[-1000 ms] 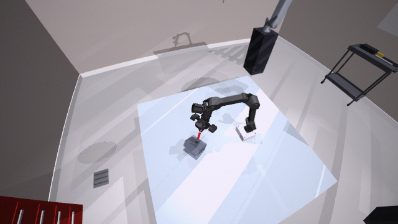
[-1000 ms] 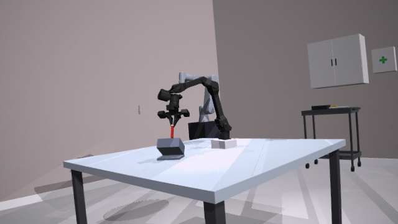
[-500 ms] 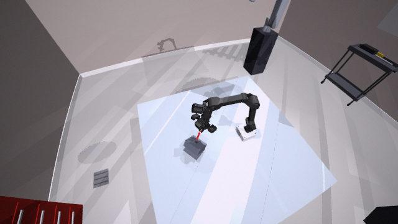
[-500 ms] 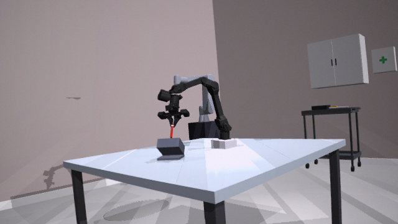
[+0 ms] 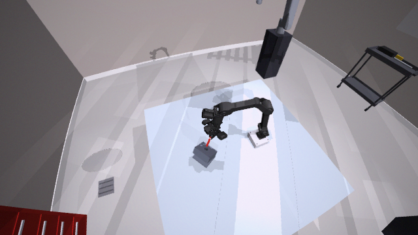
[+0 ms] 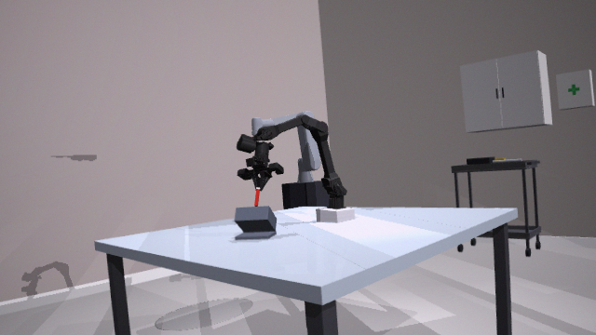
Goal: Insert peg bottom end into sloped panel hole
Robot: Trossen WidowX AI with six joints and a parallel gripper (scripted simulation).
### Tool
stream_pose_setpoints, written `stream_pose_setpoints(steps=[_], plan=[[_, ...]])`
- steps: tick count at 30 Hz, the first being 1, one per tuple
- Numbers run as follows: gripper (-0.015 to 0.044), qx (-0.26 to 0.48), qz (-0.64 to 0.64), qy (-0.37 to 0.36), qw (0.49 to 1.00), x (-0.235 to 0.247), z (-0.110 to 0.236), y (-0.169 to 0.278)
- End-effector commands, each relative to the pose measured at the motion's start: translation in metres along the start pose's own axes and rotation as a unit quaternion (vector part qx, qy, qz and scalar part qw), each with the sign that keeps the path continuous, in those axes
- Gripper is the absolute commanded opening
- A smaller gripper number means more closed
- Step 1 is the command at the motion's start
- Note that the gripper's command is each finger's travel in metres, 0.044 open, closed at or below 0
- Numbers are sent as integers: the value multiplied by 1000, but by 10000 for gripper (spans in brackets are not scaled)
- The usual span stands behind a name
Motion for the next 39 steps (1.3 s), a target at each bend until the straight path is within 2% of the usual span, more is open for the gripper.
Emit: stream_pose_setpoints(steps=[1,25,39], plan=[[0,-4,-22,-1,1000,1,2,1],[0,-11,-137,-2,991,3,1,8],[0,-12,-144,-2,990,4,1,9]])
Point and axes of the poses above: the point midway between the two fingers, 35 mm back from their tips, its own z axis back along the fingers, its own x axis across the jaws, y = z × x, the point moved 5 cm from there along z, back along the fingers, and after that the axes turned 13 degrees about -z, right-handed, at the moved point
